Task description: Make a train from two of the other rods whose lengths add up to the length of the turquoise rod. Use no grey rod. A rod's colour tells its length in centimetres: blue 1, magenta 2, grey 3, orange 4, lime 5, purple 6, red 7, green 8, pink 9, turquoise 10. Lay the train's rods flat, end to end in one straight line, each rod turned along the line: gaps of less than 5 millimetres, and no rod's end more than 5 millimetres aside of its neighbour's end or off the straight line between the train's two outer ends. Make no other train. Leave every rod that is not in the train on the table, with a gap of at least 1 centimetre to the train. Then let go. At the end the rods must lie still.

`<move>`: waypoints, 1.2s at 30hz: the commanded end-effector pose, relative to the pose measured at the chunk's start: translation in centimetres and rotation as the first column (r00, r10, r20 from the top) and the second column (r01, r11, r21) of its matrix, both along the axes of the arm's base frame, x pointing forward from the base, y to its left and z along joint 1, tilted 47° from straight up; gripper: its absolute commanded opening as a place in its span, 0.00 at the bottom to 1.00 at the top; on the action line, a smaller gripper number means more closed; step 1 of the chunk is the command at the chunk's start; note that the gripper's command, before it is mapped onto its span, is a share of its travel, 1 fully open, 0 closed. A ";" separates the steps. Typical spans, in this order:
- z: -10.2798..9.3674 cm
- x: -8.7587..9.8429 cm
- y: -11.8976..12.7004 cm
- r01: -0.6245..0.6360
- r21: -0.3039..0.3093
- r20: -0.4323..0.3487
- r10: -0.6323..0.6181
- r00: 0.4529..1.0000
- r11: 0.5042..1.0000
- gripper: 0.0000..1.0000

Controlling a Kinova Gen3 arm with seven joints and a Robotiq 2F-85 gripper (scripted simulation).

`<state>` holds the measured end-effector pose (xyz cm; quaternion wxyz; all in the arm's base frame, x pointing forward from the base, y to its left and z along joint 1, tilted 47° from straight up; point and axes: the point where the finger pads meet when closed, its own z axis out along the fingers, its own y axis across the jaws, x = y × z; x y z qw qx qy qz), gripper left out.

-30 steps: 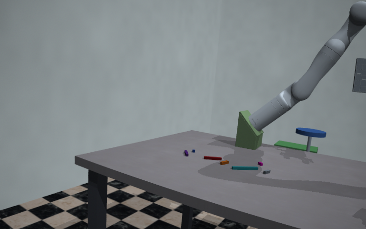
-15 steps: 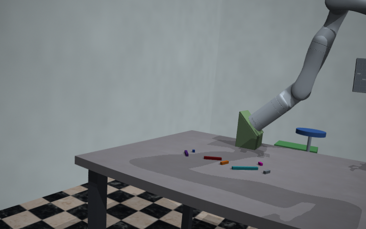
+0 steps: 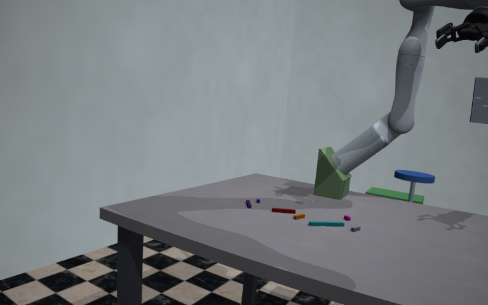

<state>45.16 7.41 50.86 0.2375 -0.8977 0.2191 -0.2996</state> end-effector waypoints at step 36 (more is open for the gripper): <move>-8.0 1.8 -3.9 -0.074 0.022 -0.109 0.076 0.991 0.997 1.00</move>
